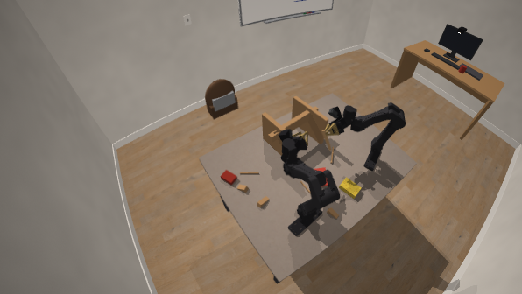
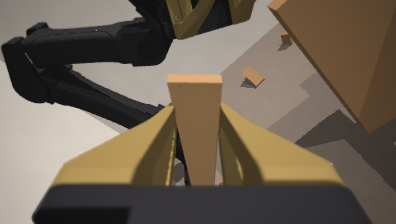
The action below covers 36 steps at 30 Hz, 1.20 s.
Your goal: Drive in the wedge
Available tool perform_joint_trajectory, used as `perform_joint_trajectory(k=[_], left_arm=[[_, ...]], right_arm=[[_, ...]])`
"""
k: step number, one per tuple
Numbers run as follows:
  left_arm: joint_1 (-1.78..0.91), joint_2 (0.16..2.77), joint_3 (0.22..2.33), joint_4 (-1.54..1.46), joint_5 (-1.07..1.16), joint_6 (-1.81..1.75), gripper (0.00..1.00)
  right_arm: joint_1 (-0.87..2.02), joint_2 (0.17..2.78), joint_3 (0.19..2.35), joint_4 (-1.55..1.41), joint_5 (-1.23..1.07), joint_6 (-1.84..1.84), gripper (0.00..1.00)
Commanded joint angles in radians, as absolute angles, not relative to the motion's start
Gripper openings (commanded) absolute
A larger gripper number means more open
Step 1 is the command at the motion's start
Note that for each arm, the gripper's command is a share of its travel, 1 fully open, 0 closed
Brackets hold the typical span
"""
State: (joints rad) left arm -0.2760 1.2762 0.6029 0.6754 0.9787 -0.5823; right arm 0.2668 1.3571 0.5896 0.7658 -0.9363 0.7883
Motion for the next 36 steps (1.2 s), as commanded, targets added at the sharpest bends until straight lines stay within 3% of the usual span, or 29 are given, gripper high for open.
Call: perform_joint_trajectory(k=[1, 36], left_arm=[[-0.256, 1.235, 0.658, 0.617, 0.909, -0.529, 0.42], [-0.06, 1.066, 0.977, 0.117, 0.177, -0.098, 0.42]], right_arm=[[0.257, 1.347, 0.638, 0.782, -0.941, 0.777, 0.01], [0.257, 1.347, 0.638, 0.782, -0.941, 0.777, 0.01]])
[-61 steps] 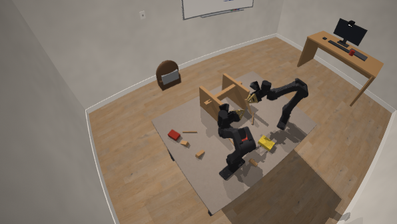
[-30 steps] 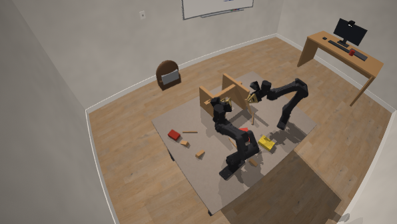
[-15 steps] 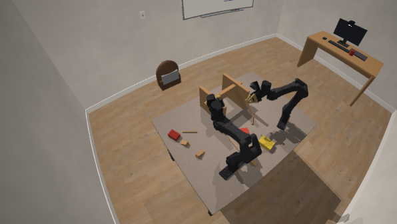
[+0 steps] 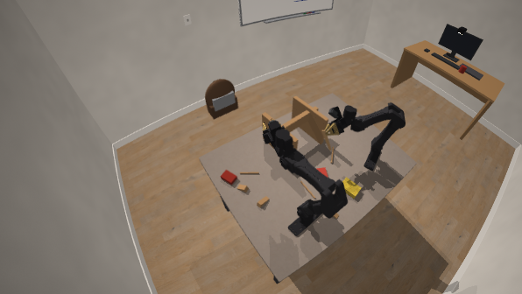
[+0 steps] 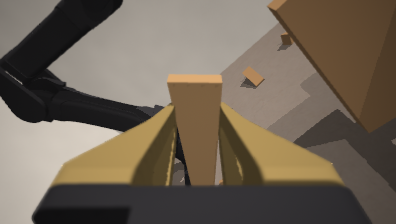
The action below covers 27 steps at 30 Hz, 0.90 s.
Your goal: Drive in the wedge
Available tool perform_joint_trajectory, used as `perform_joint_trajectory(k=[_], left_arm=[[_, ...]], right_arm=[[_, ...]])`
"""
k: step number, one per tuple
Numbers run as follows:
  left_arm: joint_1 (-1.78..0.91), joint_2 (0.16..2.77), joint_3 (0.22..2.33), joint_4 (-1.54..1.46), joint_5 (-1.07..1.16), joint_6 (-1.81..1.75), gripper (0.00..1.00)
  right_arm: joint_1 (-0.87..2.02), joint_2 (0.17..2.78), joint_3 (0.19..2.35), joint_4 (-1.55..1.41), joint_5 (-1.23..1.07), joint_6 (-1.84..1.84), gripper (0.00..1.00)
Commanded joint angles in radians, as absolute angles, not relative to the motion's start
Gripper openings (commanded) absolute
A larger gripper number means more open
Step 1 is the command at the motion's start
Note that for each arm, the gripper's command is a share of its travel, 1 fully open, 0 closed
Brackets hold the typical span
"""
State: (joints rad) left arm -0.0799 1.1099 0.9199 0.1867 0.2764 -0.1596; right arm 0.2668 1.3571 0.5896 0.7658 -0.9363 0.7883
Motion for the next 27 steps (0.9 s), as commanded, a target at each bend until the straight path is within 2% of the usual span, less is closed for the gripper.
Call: perform_joint_trajectory(k=[1, 13, 17, 27], left_arm=[[-0.053, 1.062, 0.987, 0.101, 0.154, -0.084, 0.42], [0.003, 1.021, 1.082, -0.046, -0.046, 0.035, 0.42], [0.001, 1.021, 1.089, -0.032, -0.017, 0.016, 0.42], [-0.001, 1.02, 1.102, -0.002, -0.005, 0.002, 0.42]], right_arm=[[0.257, 1.347, 0.638, 0.782, -0.941, 0.777, 0.01], [0.257, 1.347, 0.638, 0.782, -0.941, 0.777, 0.01], [0.257, 1.347, 0.638, 0.782, -0.941, 0.777, 0.01], [0.326, 1.422, 0.77, 0.673, -0.739, 0.686, 0.01]])
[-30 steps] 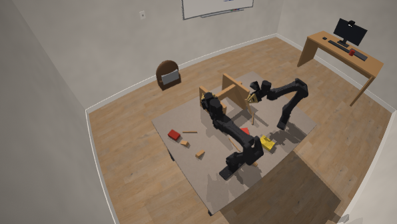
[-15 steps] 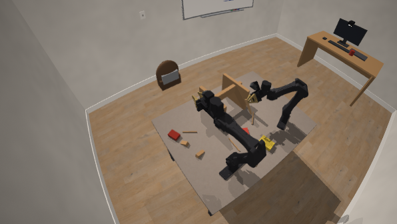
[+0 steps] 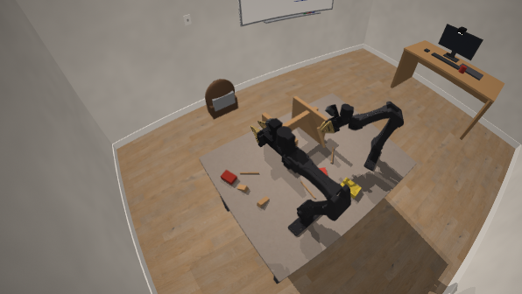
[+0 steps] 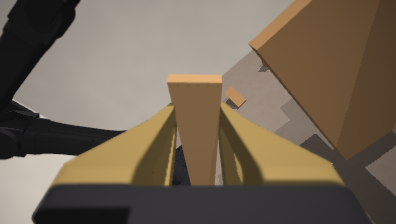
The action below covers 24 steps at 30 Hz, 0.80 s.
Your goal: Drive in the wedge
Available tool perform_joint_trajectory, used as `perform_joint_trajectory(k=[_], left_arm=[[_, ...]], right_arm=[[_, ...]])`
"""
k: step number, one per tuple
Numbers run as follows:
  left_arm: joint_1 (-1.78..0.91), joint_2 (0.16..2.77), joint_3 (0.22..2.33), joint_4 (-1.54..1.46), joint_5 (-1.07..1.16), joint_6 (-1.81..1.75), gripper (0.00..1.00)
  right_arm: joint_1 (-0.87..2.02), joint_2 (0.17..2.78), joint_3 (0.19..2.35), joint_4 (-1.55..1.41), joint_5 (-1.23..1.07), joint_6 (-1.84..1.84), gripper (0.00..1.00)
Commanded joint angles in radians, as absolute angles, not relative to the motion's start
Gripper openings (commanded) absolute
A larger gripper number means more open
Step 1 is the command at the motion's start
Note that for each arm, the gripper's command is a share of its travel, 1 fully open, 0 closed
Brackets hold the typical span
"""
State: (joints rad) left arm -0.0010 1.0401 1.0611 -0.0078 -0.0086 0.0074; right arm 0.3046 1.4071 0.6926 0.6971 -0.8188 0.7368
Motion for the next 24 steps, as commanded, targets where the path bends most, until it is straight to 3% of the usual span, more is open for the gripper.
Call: perform_joint_trajectory(k=[1, 24], left_arm=[[-0.001, 1.02, 1.102, -0.002, -0.005, 0.002, 0.42], [-0.001, 1.02, 1.102, -0.002, -0.005, 0.003, 0.42]], right_arm=[[0.334, 1.431, 0.791, 0.659, -0.714, 0.674, 0.01], [0.577, 1.712, 1.4, 0.339, -0.11, 0.366, 0.01]])
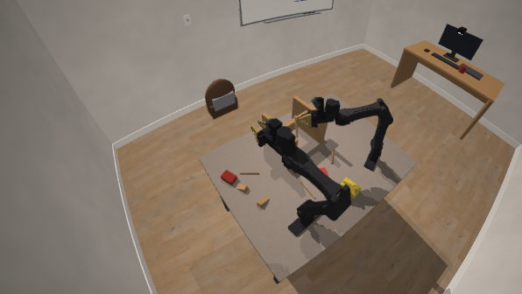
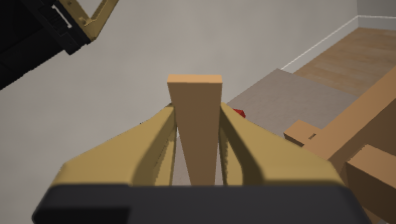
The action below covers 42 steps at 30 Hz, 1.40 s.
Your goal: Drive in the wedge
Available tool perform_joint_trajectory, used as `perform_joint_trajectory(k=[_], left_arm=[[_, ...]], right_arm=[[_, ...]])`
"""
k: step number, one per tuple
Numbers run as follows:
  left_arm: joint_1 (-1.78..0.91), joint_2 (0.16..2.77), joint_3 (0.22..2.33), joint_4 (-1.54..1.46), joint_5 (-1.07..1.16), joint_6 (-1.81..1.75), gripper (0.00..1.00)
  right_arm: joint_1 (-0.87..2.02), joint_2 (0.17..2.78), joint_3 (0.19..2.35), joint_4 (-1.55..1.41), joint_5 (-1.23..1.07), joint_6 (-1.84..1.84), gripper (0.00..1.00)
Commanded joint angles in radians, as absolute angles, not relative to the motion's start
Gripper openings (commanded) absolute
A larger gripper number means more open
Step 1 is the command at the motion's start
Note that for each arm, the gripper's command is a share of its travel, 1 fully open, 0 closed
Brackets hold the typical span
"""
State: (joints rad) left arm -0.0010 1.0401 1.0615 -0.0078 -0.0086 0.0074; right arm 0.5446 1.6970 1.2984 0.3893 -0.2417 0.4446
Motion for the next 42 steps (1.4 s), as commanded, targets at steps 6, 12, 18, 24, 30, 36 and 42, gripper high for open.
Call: perform_joint_trajectory(k=[6, 12, 18, 24, 30, 36, 42], left_arm=[[-0.001, 1.02, 1.102, -0.002, -0.005, 0.003, 0.42], [-0.001, 1.02, 1.102, -0.002, -0.005, 0.003, 0.42], [-0.001, 1.02, 1.102, -0.002, -0.005, 0.003, 0.42], [-0.001, 1.02, 1.102, -0.002, -0.005, 0.003, 0.42], [-0.001, 1.02, 1.102, -0.002, -0.005, 0.003, 0.42], [-0.001, 1.02, 1.102, -0.002, -0.005, 0.003, 0.42], [-0.001, 1.02, 1.102, -0.002, -0.005, 0.003, 0.42]], right_arm=[[0.637, 1.858, 1.546, 0.199, 0.108, 0.235, 0.01], [0.683, 1.956, 1.693, 0.246, 0.198, 0.196, 0.01], [0.701, 2.064, 1.858, 0.233, 0.327, 0.123, 0.01], [0.742, 2.25, 1.999, 0.191, 0.427, 0.037, 0.01], [0.763, 2.355, 2.142, 0.18, 0.522, -0.013, 0.01], [0.752, 2.404, 2.278, 0.214, 0.659, -0.056, 0.01], [0.781, 2.449, 2.316, 0.164, 0.814, -0.039, 0.01]])
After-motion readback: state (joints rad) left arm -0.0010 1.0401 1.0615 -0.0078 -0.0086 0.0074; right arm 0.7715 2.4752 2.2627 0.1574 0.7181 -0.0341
